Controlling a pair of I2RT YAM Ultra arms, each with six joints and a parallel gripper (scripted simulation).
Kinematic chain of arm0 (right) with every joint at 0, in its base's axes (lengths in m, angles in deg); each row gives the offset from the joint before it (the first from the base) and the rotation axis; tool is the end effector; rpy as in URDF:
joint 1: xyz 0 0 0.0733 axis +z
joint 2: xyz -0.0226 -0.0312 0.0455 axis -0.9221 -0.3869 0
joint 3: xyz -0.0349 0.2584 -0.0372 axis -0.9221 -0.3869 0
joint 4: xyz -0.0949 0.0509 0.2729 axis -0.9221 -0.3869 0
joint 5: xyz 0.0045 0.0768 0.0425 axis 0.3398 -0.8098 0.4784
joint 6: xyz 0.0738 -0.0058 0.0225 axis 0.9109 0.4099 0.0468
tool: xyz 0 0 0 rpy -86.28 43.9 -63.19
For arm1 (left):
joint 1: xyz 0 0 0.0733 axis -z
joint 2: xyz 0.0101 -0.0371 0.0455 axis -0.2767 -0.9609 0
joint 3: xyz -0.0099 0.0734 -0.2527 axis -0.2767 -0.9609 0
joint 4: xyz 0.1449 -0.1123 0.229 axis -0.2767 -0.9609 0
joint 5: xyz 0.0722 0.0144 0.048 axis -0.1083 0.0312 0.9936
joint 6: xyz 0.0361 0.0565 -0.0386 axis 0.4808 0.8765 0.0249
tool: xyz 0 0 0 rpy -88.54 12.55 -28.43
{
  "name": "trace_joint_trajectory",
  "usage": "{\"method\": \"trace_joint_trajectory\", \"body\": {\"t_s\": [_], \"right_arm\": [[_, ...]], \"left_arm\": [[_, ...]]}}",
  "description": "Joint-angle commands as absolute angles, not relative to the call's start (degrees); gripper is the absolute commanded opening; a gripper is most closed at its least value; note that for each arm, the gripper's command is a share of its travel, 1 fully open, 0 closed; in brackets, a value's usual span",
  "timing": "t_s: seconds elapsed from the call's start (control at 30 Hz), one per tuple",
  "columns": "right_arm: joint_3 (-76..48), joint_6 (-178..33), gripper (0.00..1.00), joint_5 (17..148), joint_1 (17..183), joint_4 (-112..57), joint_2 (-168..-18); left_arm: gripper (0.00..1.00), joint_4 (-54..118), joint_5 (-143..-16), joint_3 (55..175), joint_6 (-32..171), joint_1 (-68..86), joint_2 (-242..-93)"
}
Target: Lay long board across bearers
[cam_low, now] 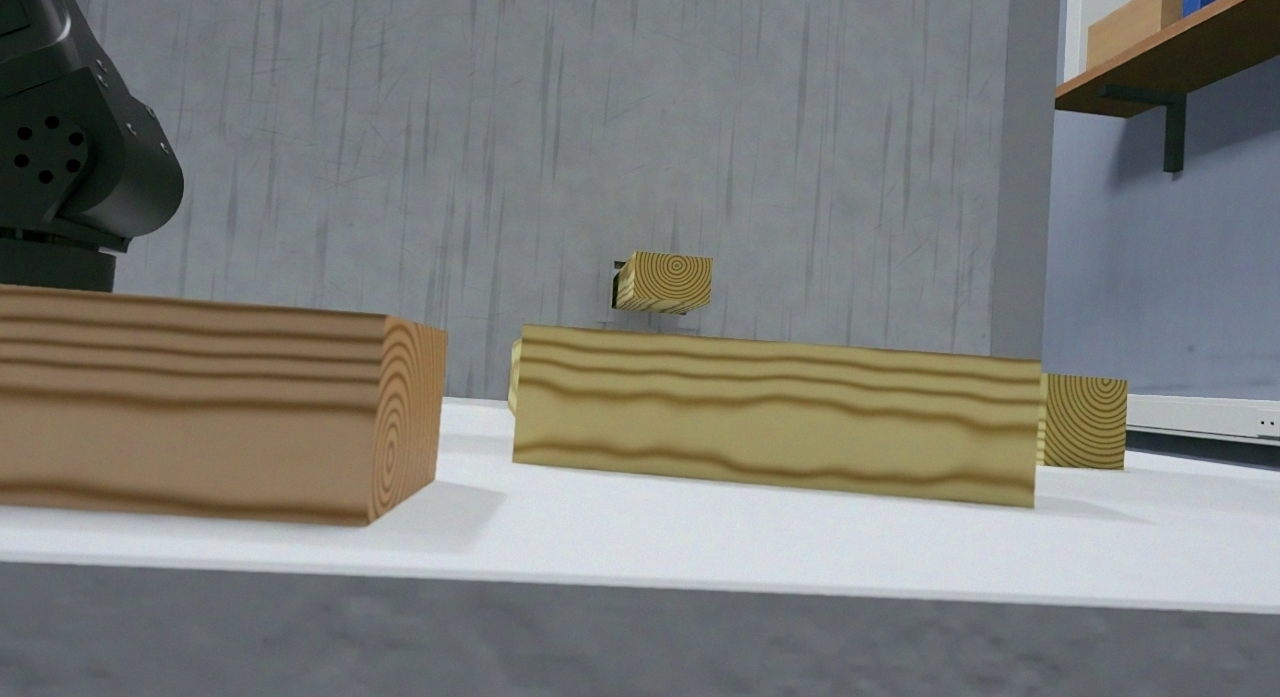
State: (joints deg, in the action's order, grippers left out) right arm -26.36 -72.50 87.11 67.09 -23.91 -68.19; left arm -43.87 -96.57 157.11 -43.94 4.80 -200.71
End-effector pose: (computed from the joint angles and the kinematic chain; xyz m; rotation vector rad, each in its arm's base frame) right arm 0.3069 -0.0001 0.4006 0.0053 1.5687 -0.0032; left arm 0.4028 -0.1759 0.2620 2.0704 -1.9759 0.3917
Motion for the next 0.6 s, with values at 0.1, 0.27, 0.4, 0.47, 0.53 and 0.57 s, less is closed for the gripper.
{"method": "trace_joint_trajectory", "body": {"t_s": [0.1, 0.27, 0.4, 0.47, 0.53, 0.57], "right_arm": [[-26.3, -72.5, 1.00, 86.9, 67.8, -24.8, -67.6], [-26.3, -72.5, 1.00, 86.9, 67.8, -24.8, -67.6], [-26.3, -72.5, 1.00, 86.9, 67.8, -24.8, -67.6], [-26.3, -72.5, 1.00, 86.9, 67.8, -24.8, -67.6], [-26.3, -72.5, 1.00, 86.9, 67.8, -24.8, -67.6], [-26.3, -72.5, 1.00, 86.9, 67.8, -24.8, -67.6]], "left_arm": [[0.73, -45.0, -96.9, 159.1, -44.0, 4.9, -199.4], [0.72, -45.0, -96.9, 159.1, -44.0, 4.9, -199.4], [0.72, -45.0, -96.9, 159.1, -44.0, 4.9, -199.4], [0.72, -45.2, -98.0, 156.0, -42.5, 2.9, -200.5], [0.72, -43.1, -100.6, 154.5, -39.4, 1.2, -198.3], [0.72, -42.4, -102.3, 153.4, -37.4, -0.1, -198.4]]}}
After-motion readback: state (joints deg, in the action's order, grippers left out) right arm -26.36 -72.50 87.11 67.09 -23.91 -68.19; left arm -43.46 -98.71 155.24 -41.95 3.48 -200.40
